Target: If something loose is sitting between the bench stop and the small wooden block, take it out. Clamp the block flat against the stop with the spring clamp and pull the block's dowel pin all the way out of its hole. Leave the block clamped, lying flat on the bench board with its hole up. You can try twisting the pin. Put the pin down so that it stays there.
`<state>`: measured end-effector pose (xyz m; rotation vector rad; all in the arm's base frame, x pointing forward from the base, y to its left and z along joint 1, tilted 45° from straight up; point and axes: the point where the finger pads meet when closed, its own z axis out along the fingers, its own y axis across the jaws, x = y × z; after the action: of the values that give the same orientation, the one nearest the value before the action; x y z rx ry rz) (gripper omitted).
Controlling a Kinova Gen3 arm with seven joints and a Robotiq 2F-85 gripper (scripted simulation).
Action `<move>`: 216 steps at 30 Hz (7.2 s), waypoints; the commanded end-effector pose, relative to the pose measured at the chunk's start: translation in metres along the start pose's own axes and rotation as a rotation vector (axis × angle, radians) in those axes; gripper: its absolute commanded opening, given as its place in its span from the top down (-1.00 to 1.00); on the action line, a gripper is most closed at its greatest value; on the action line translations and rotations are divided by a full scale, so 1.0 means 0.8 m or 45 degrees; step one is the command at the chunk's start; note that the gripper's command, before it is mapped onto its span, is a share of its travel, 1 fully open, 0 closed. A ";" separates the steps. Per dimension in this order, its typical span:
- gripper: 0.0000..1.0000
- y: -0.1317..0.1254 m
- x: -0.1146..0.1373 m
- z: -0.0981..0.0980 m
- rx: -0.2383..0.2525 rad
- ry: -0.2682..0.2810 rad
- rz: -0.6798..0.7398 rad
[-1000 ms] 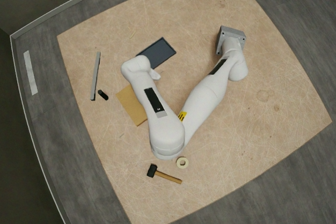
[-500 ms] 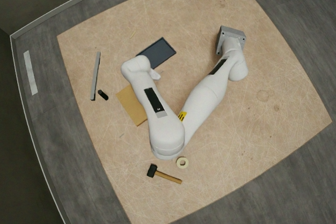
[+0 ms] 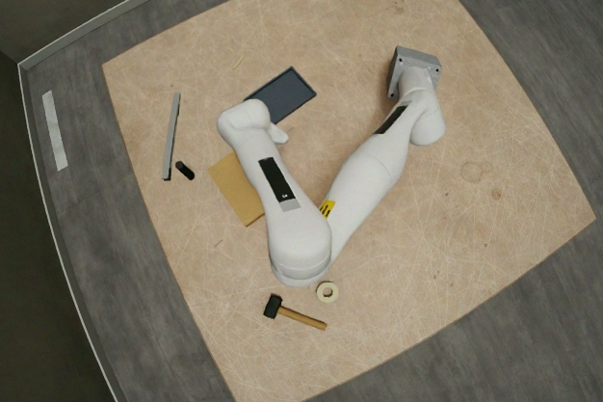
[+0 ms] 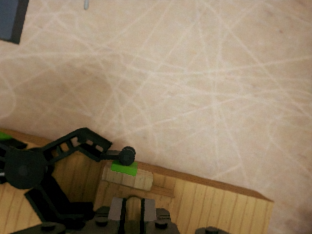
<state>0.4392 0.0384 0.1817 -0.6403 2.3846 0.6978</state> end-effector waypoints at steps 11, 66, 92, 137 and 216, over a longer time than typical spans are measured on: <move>0.80 0.000 0.000 -0.001 0.002 -0.001 0.001; 0.80 0.000 0.000 -0.001 0.002 -0.001 0.015; 0.80 0.000 0.000 -0.006 0.001 -0.002 0.213; 0.80 0.000 0.000 -0.038 0.001 -0.002 0.259; 0.80 0.042 -0.020 -0.031 0.001 0.036 0.261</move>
<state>0.4229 0.0492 0.2177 -0.4123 2.4953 0.7808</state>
